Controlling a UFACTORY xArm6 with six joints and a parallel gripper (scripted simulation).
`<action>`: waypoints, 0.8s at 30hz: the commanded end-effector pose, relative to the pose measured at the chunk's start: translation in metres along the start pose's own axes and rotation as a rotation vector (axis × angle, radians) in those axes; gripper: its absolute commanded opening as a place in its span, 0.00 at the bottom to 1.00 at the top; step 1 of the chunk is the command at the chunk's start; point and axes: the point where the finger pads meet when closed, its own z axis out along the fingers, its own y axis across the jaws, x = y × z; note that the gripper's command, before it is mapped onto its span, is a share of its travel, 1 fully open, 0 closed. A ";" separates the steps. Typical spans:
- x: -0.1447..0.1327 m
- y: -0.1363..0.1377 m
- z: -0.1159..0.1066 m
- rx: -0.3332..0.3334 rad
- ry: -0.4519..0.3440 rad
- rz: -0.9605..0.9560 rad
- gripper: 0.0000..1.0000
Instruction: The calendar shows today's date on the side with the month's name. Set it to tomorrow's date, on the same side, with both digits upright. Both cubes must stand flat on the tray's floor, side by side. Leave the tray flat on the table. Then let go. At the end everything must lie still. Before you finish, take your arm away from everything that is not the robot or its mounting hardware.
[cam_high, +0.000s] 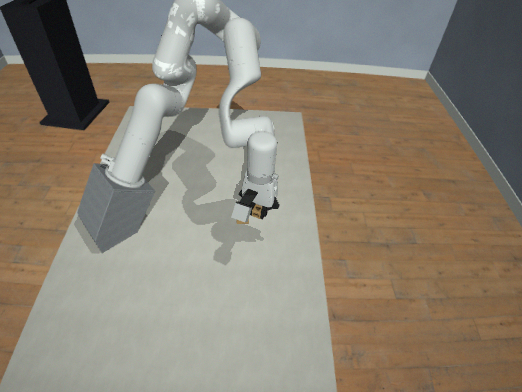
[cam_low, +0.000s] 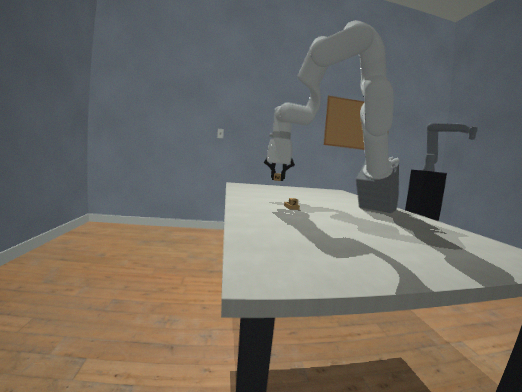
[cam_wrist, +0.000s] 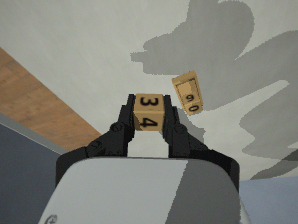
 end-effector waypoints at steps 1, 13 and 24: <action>0.006 0.002 -0.001 -0.006 0.009 0.159 0.27; 0.017 0.008 -0.001 -0.004 0.009 0.479 0.27; 0.029 0.016 -0.002 -0.001 0.008 0.832 0.27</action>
